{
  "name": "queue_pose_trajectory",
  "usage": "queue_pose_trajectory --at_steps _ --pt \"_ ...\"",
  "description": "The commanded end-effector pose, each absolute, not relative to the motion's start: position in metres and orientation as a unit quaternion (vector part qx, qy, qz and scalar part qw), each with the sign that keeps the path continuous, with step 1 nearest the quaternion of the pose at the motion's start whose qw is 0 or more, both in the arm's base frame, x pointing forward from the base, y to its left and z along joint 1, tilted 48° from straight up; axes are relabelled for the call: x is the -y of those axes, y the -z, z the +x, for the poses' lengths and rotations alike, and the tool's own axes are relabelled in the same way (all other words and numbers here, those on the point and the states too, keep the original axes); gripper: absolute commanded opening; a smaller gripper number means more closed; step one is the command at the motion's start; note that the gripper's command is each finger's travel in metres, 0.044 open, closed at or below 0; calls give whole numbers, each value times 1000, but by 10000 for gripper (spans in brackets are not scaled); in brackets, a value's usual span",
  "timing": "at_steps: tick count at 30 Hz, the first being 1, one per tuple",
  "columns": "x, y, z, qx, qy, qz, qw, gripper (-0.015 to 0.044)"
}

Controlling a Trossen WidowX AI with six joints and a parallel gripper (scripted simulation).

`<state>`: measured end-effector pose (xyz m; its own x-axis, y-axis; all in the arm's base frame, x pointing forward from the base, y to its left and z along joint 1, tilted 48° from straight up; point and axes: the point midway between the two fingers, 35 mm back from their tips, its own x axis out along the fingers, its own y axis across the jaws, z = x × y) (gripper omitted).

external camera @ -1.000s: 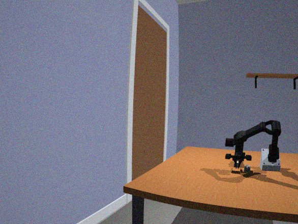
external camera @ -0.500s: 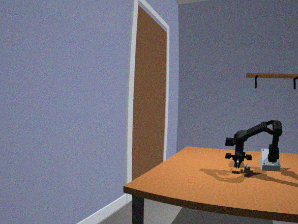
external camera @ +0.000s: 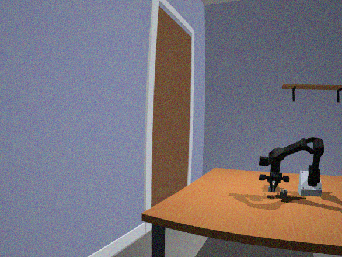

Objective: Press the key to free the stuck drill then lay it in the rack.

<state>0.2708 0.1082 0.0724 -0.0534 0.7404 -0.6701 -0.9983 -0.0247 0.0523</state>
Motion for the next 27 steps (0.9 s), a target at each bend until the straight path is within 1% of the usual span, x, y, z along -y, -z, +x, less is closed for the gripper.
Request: queue_pose_trajectory --at_steps 1,27 --pt "-106 -75 271 -266 -674 -243 645 0" --pt "-96 -83 270 -267 -674 -243 645 0"
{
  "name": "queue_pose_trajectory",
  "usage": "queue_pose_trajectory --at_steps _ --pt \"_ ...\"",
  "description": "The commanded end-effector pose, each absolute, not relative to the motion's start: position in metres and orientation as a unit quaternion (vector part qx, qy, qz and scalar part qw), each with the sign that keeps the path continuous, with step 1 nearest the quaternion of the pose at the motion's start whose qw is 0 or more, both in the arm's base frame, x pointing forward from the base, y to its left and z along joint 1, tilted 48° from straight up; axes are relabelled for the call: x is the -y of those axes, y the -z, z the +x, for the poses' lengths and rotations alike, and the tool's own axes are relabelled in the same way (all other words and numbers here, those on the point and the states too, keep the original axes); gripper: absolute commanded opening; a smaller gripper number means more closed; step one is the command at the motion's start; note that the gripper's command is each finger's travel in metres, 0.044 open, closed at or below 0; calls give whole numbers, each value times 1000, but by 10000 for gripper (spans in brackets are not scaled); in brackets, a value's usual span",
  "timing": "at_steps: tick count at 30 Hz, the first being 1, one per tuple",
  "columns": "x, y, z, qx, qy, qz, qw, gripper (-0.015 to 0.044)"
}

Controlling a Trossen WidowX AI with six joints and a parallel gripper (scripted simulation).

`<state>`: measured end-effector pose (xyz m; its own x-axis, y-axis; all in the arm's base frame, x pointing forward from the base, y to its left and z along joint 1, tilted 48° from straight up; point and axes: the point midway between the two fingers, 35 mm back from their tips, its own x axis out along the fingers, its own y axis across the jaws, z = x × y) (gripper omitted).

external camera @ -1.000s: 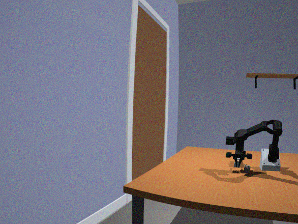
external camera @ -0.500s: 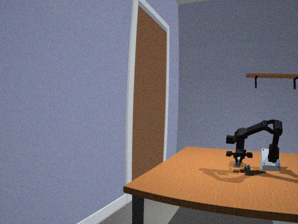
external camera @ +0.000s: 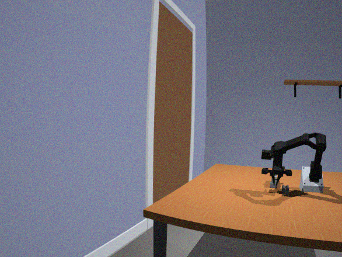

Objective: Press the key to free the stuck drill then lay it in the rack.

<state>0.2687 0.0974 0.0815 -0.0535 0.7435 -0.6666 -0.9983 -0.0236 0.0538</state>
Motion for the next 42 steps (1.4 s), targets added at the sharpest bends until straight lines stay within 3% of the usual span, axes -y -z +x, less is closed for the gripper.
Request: queue_pose_trajectory --at_steps 1,42 --pt "-96 -84 270 -267 -674 -243 645 0" --pt "-92 -95 253 -267 -674 -243 645 0"
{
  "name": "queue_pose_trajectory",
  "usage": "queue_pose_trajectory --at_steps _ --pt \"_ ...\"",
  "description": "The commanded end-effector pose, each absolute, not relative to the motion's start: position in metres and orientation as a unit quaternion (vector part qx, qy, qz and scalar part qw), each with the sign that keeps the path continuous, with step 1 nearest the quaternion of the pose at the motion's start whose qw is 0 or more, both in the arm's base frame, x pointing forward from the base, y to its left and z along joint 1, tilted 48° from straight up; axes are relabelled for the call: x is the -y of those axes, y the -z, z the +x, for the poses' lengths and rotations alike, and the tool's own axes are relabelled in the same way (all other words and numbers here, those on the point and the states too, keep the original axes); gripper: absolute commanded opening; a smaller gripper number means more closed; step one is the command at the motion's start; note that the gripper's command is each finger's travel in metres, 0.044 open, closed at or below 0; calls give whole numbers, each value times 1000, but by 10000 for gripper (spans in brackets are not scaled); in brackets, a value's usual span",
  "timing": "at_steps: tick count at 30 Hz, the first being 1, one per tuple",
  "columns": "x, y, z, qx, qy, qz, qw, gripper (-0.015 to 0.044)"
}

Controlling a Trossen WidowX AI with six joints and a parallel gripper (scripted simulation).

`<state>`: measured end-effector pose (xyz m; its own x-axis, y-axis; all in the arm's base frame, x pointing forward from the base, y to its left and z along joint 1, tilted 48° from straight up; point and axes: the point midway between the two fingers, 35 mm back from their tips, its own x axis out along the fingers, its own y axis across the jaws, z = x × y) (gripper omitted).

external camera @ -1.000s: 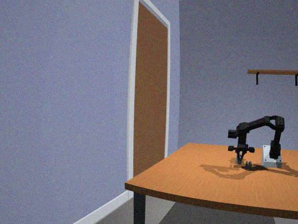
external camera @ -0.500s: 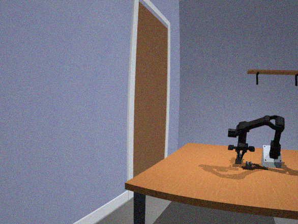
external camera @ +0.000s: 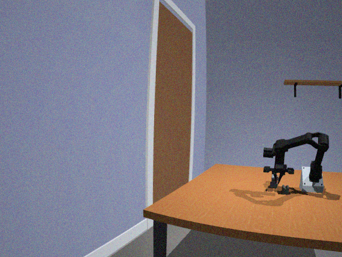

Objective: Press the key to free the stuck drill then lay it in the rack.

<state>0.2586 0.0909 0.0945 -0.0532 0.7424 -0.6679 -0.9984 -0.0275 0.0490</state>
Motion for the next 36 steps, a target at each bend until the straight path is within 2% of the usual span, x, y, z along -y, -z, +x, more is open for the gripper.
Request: queue_pose_trajectory --at_steps 1,36 --pt "-92 -95 251 -267 -674 -243 645 0" --pt "-107 -96 200 -268 -674 -241 644 0"
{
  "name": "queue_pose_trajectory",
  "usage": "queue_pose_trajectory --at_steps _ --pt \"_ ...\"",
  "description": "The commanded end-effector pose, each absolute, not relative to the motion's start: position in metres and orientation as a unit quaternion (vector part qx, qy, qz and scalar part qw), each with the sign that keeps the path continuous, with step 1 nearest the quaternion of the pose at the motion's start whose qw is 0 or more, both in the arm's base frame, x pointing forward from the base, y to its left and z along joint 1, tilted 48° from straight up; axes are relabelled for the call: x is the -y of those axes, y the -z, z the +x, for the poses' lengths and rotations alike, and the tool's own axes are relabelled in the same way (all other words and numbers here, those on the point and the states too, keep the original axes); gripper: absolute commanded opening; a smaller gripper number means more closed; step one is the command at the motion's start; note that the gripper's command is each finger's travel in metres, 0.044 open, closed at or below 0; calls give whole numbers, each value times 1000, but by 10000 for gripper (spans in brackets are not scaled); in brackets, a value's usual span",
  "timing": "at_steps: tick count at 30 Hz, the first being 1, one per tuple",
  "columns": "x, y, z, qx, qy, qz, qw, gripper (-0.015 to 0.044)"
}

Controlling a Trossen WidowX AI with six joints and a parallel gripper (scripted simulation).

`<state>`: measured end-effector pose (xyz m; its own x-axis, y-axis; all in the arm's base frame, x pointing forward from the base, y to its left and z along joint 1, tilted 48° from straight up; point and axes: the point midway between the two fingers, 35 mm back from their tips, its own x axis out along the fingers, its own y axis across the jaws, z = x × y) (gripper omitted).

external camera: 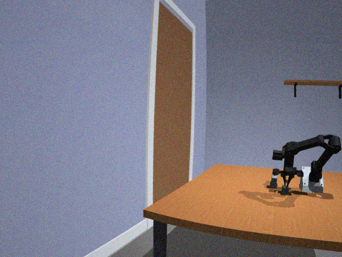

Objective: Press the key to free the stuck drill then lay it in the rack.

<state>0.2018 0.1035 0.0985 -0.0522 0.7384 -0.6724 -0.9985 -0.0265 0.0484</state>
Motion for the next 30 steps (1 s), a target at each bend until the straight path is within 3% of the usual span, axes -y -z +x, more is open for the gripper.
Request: queue_pose_trajectory --at_steps 1,30 --pt "-109 -94 200 -268 -674 -241 645 0" --pt "-136 -71 199 -267 -674 -241 645 0"
